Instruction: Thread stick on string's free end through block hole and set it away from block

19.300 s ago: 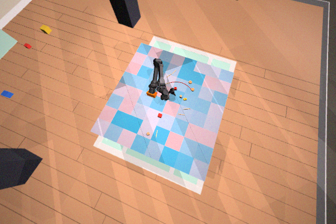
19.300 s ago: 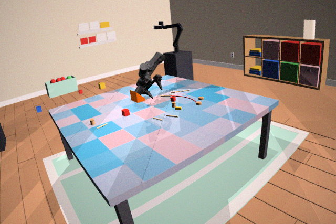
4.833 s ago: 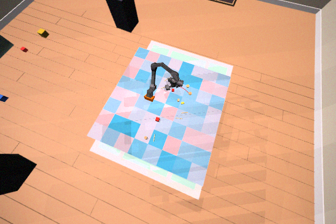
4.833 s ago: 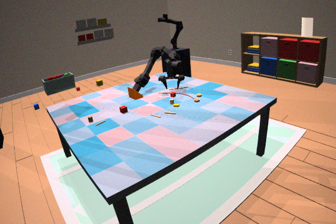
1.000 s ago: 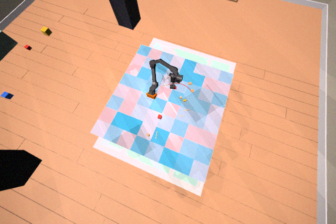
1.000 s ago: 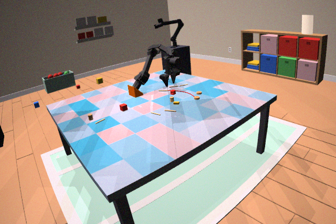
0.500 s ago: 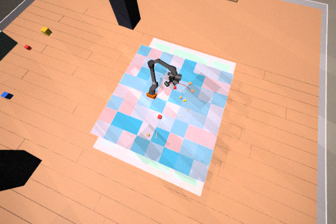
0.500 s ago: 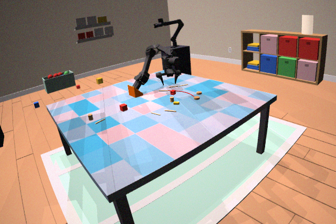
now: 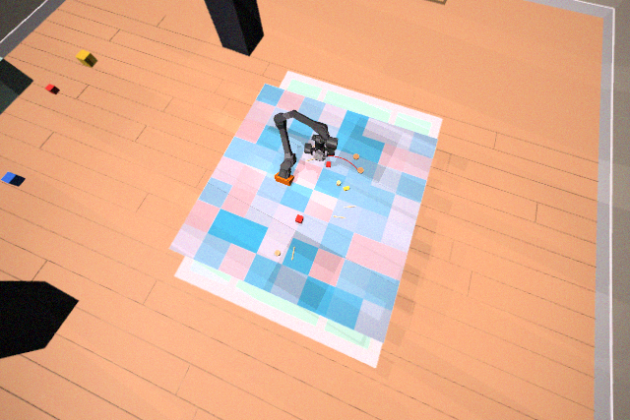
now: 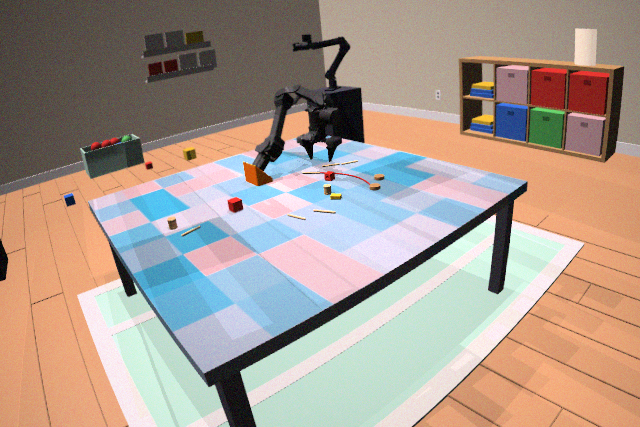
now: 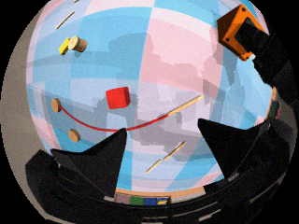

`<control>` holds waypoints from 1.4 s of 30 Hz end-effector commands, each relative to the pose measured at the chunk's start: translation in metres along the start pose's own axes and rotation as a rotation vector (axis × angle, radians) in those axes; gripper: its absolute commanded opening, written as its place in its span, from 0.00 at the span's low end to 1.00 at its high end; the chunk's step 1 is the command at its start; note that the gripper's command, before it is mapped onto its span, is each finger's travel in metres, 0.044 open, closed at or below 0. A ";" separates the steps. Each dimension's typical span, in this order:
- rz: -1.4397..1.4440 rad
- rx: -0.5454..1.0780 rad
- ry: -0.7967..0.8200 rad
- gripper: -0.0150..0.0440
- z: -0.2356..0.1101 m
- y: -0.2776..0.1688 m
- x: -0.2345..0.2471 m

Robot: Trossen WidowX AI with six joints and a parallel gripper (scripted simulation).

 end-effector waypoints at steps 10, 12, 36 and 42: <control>1.185 0.002 -0.005 1.00 0.001 -0.008 -0.023; 1.185 0.002 -0.005 1.00 0.001 -0.008 -0.023; 1.185 0.002 -0.005 0.56 0.001 -0.008 -0.023; 1.185 0.002 -0.005 0.46 0.001 -0.008 -0.023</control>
Point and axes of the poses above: the point midway between the two fingers, 35 mm back from their tips, its own z axis out along the fingers, its own x axis across the jaws, y = z × x, the point moved 5 cm from there along -z, back along the fingers, and after that the axes turned 2 degrees about -z, right-handed, at the moved point
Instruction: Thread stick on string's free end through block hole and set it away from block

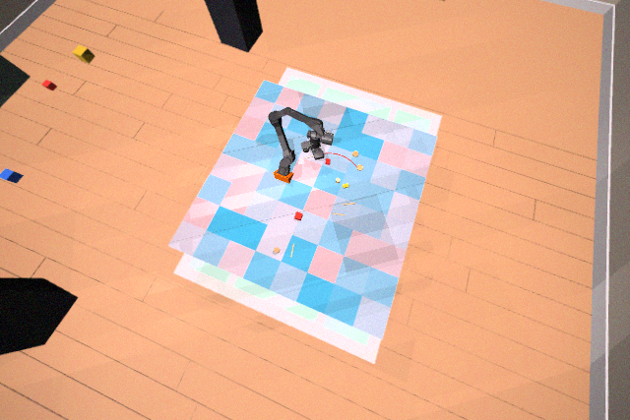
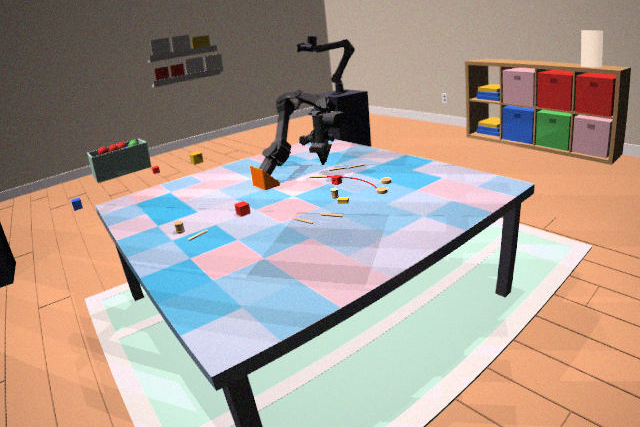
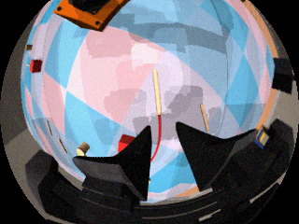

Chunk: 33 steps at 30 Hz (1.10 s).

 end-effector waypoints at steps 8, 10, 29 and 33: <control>0.005 -0.001 -0.002 0.46 0.001 0.000 0.000; 0.005 -0.002 -0.001 0.46 0.003 0.000 0.000; 0.002 -0.006 0.004 0.46 0.033 0.000 0.002; 0.002 -0.005 0.004 0.46 0.040 0.000 0.001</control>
Point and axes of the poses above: the point midway between the two fingers, 35 mm back from their tips, its own z axis out along the fingers, its own x axis across the jaws, y = z × x, the point moved 5 cm from there along -z, back along the fingers, and after that the axes turned 2 degrees about -z, right-handed, at the moved point
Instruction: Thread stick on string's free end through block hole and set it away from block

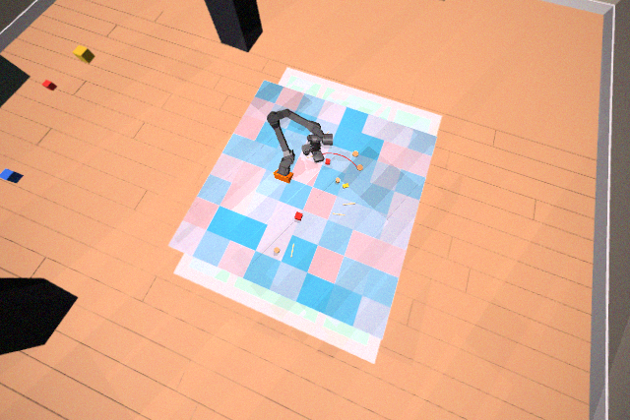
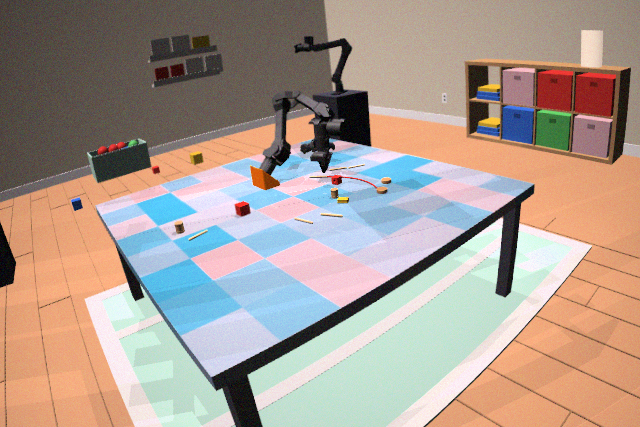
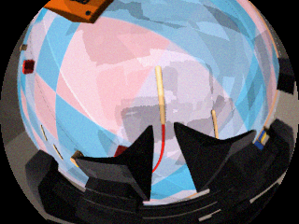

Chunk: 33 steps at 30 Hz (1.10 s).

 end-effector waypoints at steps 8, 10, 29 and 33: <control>0.002 0.005 0.000 0.46 0.018 0.001 -0.001; 0.002 0.007 -0.002 0.46 0.021 0.001 -0.002; 0.001 0.007 -0.008 0.25 0.023 0.001 -0.003; 0.000 0.005 -0.006 0.25 0.019 0.001 -0.002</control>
Point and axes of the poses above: the point midway between the two fingers, 35 mm back from their tips, its own z axis out along the fingers, its own x axis across the jaws, y = z × x, the point moved 5 cm from there along -z, back along the fingers, and after that the axes turned 2 degrees about -z, right-handed, at the moved point
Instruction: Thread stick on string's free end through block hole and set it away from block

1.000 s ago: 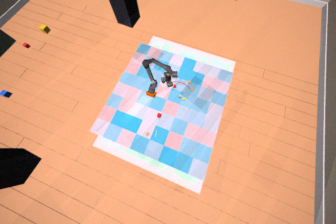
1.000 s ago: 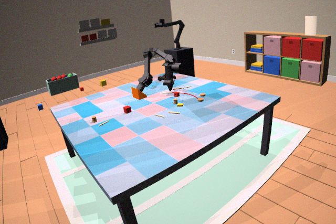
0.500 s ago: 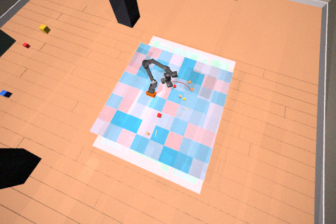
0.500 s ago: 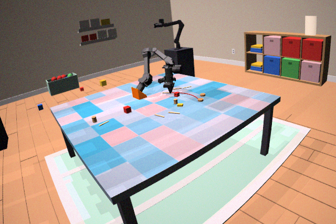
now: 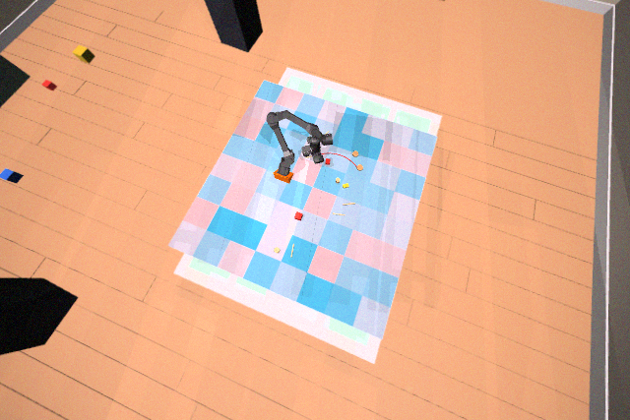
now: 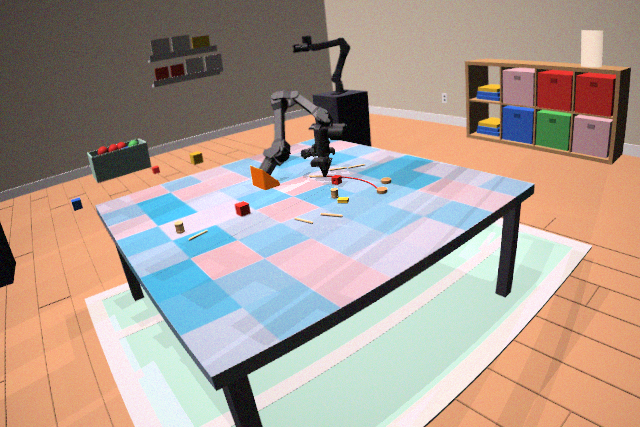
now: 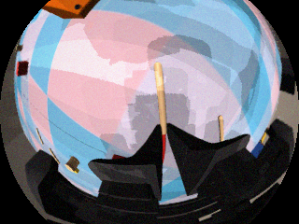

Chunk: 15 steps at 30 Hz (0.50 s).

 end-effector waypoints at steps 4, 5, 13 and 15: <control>-0.002 -0.003 0.002 0.25 -0.008 -0.001 0.001; -0.002 -0.004 0.002 0.25 -0.009 -0.001 0.001; -0.002 -0.007 0.005 0.25 -0.019 -0.001 0.002; -0.002 -0.007 0.006 0.25 -0.022 -0.001 0.002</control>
Point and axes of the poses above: the point midway between the two fingers, 35 mm back from their tips, its own z axis out along the fingers, its own x axis across the jaws, y = z × x, the point moved 5 cm from there along -z, back along the fingers, and after that the axes turned 2 degrees about -z, right-handed, at the moved point
